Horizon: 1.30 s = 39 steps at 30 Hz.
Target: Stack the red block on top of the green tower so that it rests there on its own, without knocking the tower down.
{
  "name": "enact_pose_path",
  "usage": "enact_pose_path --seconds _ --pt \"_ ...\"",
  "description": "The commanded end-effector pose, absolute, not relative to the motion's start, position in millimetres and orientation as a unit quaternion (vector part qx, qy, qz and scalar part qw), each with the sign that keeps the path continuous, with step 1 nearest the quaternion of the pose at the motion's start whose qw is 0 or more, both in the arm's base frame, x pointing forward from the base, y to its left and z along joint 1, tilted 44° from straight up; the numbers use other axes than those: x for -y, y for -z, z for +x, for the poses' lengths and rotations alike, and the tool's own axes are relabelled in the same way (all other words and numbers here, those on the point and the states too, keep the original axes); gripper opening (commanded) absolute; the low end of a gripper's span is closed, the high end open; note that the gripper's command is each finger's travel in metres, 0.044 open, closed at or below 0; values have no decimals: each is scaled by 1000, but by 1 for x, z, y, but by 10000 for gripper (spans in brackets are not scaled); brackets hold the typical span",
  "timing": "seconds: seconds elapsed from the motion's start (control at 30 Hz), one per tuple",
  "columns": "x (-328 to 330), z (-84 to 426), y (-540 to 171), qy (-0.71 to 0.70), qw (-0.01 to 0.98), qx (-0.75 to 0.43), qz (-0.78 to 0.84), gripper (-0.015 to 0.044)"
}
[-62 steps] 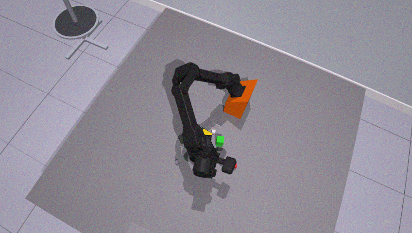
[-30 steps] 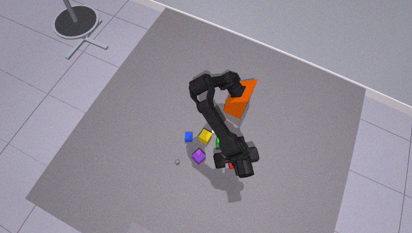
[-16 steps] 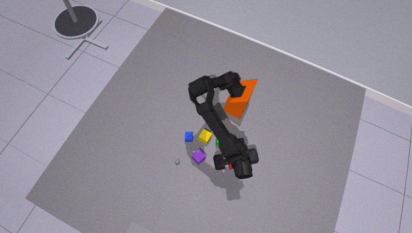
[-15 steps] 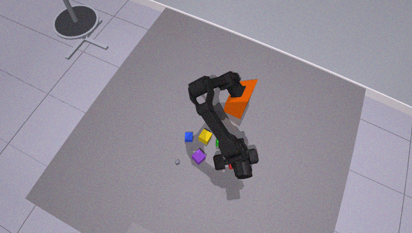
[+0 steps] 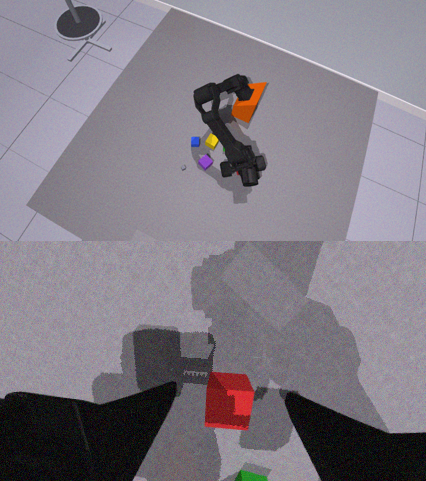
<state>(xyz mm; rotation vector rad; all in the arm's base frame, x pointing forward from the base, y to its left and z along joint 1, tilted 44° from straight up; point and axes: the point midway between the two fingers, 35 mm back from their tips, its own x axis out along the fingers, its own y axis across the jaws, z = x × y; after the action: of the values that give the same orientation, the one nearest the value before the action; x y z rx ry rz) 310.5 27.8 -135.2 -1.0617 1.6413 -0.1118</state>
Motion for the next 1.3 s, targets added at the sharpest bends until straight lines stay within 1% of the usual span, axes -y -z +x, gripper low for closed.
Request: enact_pose_path --seconds 0.0,0.57,0.97,1.2,1.27 --pt "-22 306 141 47 550 -700 -453 440" --pt "-23 306 139 47 550 -700 -453 440" --pt "-23 306 139 47 550 -700 -453 125" --pt "-23 306 139 47 550 -700 -453 78" --pt "-26 306 137 47 550 -700 -453 26"
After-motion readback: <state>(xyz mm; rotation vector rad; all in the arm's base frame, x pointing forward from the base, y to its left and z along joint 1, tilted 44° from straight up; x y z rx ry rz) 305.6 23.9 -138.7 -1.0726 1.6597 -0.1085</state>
